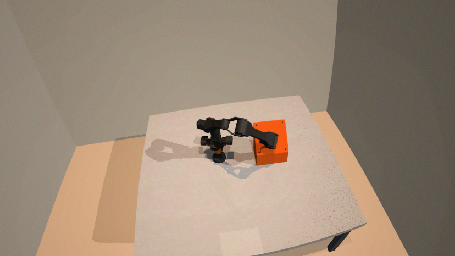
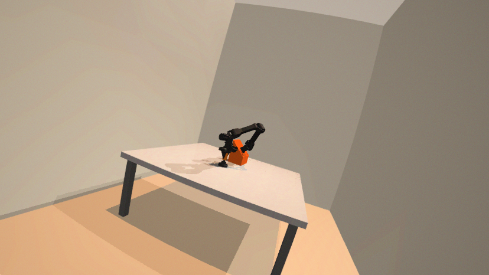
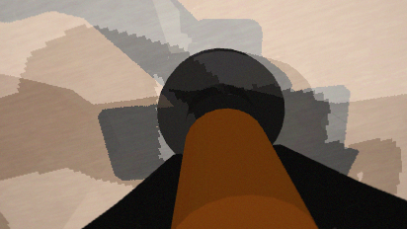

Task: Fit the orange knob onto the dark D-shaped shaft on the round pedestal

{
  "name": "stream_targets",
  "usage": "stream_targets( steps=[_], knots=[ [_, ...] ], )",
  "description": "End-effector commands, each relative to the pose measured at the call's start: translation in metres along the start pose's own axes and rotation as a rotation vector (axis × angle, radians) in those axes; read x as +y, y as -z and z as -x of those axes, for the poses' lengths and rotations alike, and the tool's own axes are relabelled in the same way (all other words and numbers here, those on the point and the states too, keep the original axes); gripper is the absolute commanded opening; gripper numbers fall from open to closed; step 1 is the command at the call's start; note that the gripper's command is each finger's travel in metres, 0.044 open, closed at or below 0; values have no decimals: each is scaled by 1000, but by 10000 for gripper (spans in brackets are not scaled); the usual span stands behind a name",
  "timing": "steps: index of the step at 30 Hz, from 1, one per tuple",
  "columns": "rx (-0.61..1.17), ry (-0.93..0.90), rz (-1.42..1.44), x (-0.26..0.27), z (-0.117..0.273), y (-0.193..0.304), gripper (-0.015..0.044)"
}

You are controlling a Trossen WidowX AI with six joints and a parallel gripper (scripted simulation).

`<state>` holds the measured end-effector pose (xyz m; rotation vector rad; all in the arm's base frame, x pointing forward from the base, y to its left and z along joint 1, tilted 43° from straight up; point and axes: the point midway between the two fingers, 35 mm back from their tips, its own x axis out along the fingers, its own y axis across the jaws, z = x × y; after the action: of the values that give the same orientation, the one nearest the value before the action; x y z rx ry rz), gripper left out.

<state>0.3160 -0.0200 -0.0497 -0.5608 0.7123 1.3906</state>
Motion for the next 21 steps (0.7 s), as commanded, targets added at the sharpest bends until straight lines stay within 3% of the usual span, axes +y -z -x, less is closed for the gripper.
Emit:
stream_targets(
  steps=[1, 15, 21],
  knots=[
    [2, 3, 1, 0, 0, 0, 0],
    [2, 3, 10, -2, 4, -1, 0],
    [2, 3, 200, -3, 5, -1, 0]
  ],
)
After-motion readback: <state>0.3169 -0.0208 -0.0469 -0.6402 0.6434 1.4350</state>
